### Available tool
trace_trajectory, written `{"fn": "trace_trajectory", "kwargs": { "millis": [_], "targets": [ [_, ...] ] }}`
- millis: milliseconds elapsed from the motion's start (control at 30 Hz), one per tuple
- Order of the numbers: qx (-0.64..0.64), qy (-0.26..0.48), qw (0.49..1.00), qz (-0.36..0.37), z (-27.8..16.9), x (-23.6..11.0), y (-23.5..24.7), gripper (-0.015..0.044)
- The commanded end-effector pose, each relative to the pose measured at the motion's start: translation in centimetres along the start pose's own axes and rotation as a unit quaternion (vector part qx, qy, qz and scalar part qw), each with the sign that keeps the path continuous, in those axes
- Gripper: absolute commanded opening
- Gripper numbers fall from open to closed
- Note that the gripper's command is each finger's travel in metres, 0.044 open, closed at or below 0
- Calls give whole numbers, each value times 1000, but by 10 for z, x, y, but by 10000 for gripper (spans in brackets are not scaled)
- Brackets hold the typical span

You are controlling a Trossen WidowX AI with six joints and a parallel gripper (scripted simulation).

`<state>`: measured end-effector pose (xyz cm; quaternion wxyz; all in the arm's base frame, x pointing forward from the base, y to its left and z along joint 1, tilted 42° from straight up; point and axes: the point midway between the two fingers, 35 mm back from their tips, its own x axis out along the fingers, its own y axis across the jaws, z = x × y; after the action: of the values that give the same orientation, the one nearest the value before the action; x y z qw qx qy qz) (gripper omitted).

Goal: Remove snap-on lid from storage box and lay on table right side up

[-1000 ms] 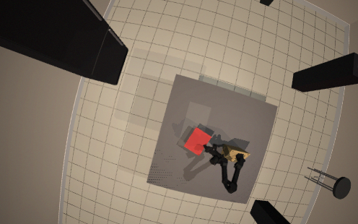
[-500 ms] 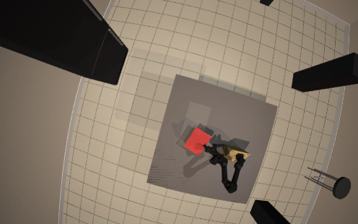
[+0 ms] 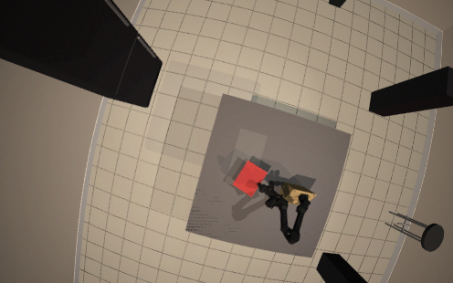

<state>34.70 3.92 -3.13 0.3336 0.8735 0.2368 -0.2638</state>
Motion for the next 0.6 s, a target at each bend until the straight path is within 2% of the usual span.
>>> {"fn": "trace_trajectory", "kwargs": {
  "millis": [0,567],
  "targets": [
    [-1,1,1000,0,-1,1,1,0],
    [-1,1,1000,0,-1,2,2,0]
  ]
}}
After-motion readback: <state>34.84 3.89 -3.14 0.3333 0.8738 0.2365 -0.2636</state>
